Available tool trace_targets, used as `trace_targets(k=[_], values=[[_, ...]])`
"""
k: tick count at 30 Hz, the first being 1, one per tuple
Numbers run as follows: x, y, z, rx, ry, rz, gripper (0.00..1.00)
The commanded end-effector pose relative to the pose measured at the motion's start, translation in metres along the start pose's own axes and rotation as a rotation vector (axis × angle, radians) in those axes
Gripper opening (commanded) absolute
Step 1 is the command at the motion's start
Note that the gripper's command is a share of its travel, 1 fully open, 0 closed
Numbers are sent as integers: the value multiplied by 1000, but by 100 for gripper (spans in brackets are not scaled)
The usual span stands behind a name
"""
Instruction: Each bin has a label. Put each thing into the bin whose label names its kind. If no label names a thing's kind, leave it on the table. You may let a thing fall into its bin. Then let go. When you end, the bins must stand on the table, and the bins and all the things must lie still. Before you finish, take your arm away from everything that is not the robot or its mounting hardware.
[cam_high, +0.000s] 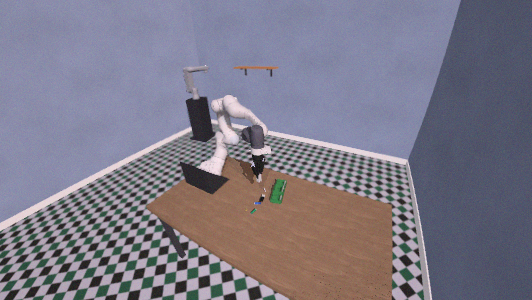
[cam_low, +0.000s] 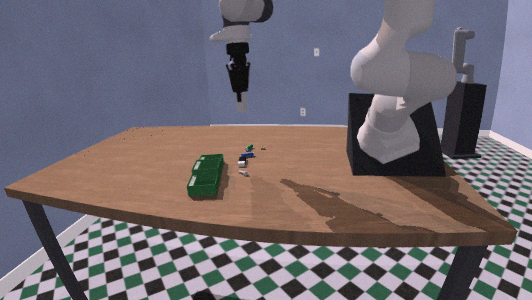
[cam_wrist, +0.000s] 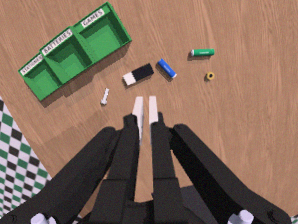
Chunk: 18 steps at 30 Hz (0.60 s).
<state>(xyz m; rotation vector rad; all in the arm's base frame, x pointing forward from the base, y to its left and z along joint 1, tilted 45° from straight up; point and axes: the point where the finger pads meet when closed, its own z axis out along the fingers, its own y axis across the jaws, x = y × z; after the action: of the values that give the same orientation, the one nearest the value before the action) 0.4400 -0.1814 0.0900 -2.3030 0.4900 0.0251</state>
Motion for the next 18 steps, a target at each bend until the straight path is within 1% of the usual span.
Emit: trace_targets(k=[1, 5, 18], values=[[-7, 3, 2, -1, 11, -157, 5], [-7, 3, 2, 1, 14, -222, 5], [-7, 3, 2, 1, 14, -222, 5]])
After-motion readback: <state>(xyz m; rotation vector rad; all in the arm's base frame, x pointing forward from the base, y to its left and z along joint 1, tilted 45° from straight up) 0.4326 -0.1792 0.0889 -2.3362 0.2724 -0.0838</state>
